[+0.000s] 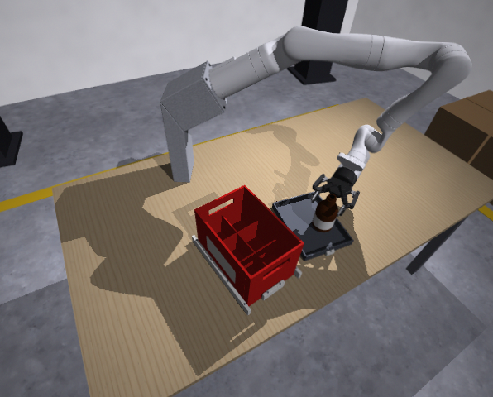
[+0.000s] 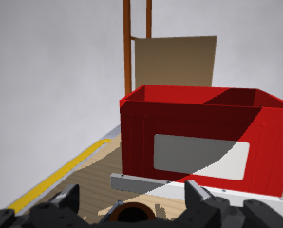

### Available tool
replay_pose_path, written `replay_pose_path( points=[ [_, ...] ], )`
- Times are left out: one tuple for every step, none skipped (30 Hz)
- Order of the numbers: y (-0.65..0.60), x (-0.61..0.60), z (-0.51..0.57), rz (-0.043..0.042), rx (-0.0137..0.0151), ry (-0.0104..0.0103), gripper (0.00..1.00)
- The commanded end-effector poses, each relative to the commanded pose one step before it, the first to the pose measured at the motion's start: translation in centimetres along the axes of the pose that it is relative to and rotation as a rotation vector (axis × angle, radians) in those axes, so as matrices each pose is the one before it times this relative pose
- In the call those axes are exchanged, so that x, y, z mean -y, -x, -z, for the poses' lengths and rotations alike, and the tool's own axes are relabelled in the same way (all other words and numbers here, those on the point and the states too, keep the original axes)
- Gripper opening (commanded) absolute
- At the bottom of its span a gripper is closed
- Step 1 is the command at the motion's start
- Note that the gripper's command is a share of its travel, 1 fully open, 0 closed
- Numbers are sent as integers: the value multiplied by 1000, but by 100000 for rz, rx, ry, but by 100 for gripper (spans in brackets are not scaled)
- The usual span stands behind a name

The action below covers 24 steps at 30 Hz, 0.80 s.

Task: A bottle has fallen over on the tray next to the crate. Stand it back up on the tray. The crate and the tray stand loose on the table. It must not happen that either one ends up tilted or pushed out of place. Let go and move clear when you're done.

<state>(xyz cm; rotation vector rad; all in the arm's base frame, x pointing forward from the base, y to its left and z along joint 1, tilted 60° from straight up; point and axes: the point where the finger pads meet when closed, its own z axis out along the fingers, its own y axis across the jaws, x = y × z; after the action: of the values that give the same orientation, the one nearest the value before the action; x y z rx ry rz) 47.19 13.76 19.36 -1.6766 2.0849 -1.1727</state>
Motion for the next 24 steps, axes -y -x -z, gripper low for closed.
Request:
replay_pose_path(
  points=[
    [-331,109,97,-233,-122,-145,100],
    [-97,1,36,0,0,0,100],
    [-107,0,39,0,0,0,100],
    [-118,0,43,0,0,0,100],
    [-128,0,46,0,0,0,100],
    [-137,1,50,0,0,0,100],
    [-147,0,54,0,0,0,100],
    [0,0,0,0,0,0,100],
    [0,0,0,0,0,0,100],
    [-157,0,57,0,0,0,100],
    [-165,1,60,0,0,0,100],
    [-174,0,63,0,0,0,100],
    [-183,0,66,0,0,0,100],
    [-190,1,69,0,0,0,100],
    [-197,0,72,0,0,0,100],
    [-204,1,74,0,0,0,100],
    [-210,0,76,0,0,0,100],
    [-215,0,78,0,0,0,100],
    [-220,1,80,0,0,0,100],
    [-225,0,82,0,0,0,100],
    [-228,1,83,0,0,0,100],
    [-231,0,84,0,0,0,100],
    [-233,1,85,0,0,0,100],
    [-235,0,85,0,0,0,100]
  ],
)
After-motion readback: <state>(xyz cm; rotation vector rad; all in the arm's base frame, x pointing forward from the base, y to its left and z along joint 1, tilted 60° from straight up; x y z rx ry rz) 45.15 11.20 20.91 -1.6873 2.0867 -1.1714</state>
